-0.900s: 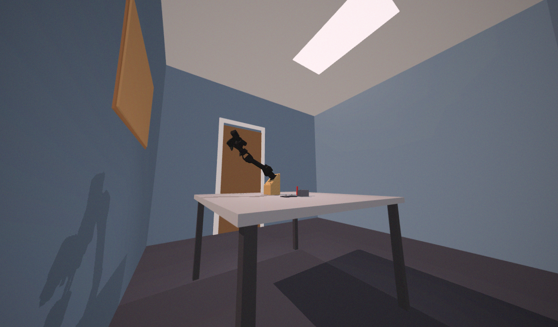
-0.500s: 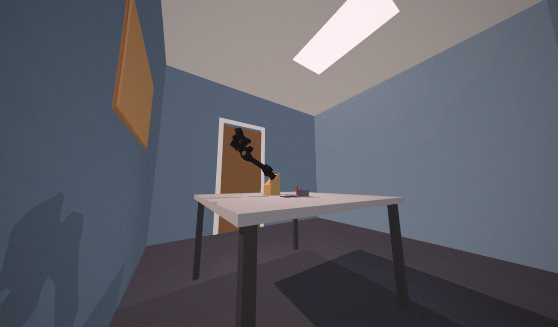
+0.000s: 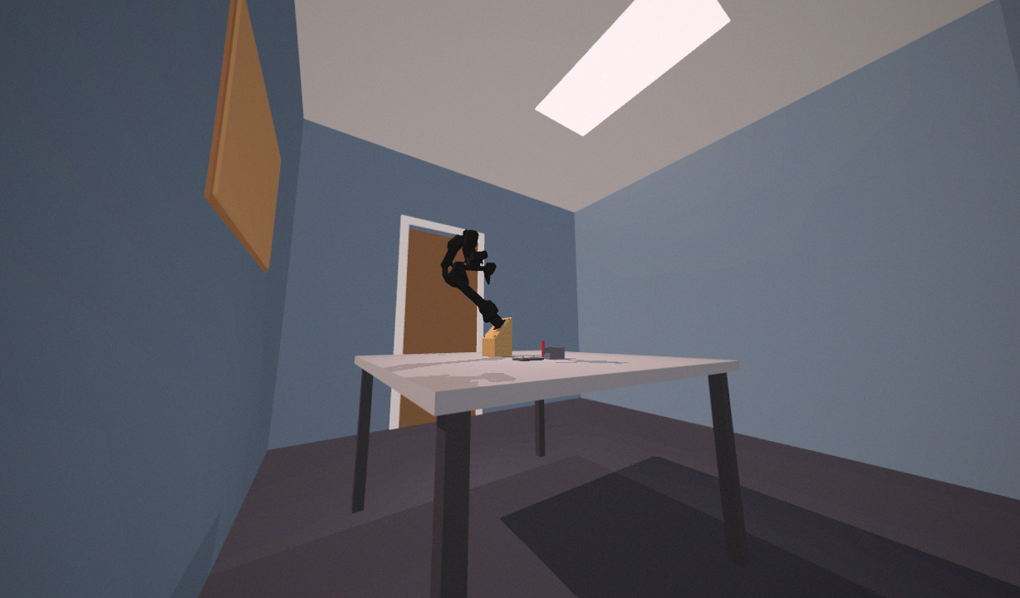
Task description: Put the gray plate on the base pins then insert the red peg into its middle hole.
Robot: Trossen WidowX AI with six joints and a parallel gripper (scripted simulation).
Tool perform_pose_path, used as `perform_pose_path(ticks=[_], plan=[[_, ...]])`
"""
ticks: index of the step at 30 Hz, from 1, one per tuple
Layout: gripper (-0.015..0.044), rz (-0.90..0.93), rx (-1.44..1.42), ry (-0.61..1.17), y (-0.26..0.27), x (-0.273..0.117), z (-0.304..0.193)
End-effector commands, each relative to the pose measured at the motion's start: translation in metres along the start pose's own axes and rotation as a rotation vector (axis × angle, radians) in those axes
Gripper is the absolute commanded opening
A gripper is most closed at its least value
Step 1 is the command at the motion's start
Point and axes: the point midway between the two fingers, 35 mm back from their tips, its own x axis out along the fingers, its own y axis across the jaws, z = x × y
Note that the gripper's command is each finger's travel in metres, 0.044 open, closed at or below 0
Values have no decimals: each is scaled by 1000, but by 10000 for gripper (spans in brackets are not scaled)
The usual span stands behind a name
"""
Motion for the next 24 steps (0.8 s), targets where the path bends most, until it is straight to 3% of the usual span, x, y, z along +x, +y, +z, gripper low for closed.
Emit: perform_pose_path(ticks=[1, 13, 24], plan=[[440, 14, 205, 74, 55, 35, 25], [440, -24, 606, 215, 160, 95, 37], [440, -151, 963, 310, 258, 143, 9]])
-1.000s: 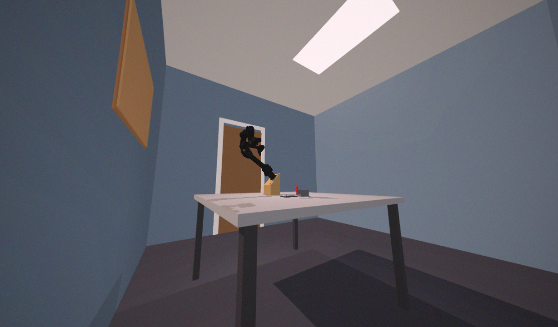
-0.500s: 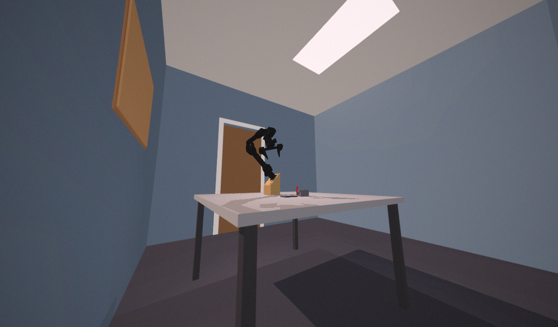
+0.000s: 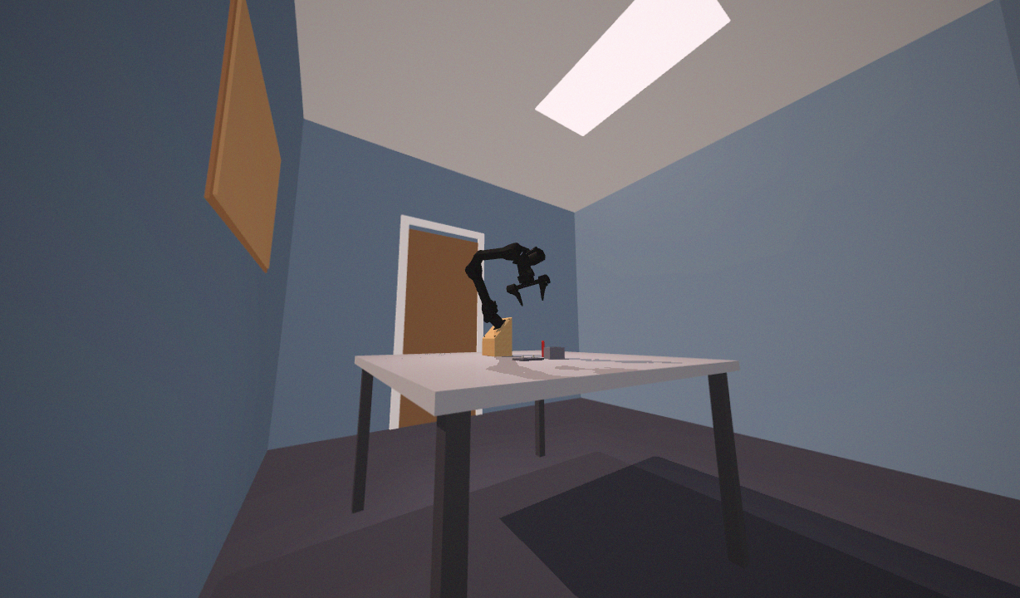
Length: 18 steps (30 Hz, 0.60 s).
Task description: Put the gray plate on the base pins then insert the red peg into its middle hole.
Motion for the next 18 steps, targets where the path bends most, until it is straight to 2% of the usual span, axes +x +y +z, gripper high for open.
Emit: perform_pose_path(ticks=[1, 12, 18], plan=[[440, -79, 200, 32, 28, 36, -52], [440, -219, 574, -8, 49, 94, -145], [440, -229, 604, -15, 49, 98, -153]])
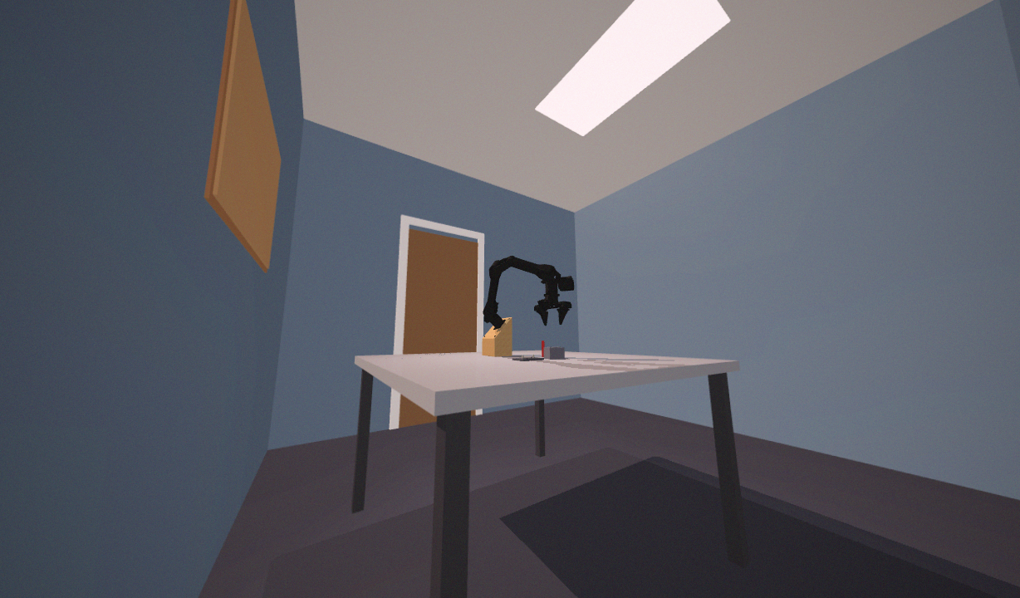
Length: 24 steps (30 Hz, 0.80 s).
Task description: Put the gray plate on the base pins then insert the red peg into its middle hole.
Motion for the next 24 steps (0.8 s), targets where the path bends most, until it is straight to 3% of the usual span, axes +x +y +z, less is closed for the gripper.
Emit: perform_pose_path(ticks=[1, 5, 10, 24], plan=[[440, -15, 50, -6, -4, 8, -9], [440, -15, 50, -6, -2, 10, -9], [440, -15, 50, -8, -3, 70, -8], [440, -16, 50, -9, -4, 89, -7]])
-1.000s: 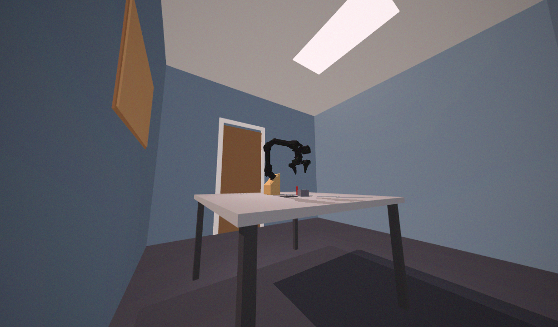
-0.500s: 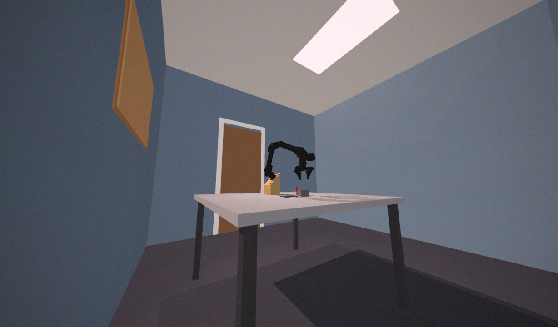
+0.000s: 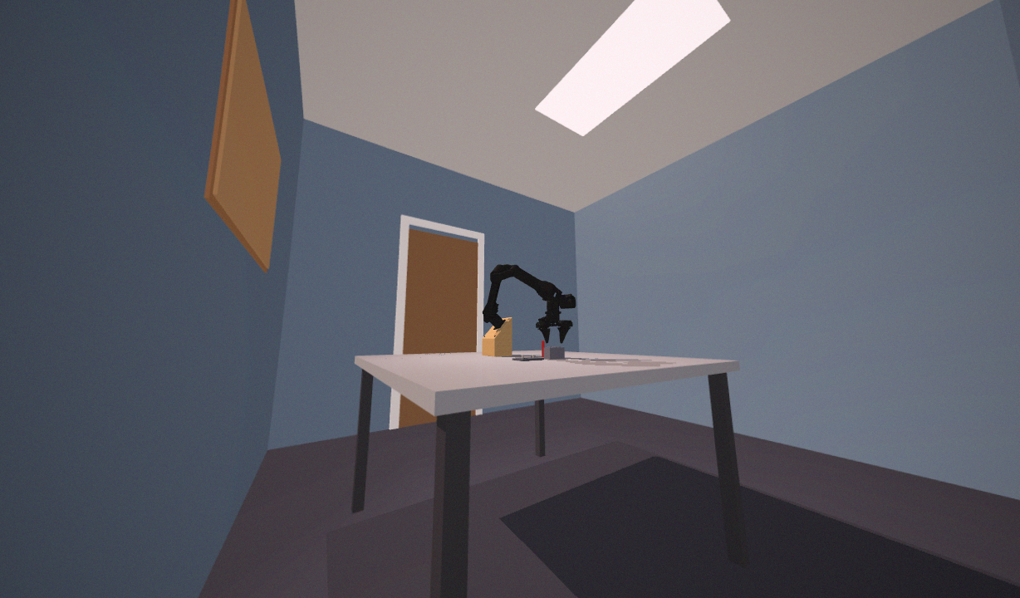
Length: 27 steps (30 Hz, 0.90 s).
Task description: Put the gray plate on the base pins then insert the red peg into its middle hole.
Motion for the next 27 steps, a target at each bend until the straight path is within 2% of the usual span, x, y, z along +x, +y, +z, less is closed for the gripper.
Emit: perform_pose_path(ticks=[1, 27], plan=[[440, -3, -10, -7, -2, 7, -1], [440, -3, -11, -8, -1, 48, -1]])
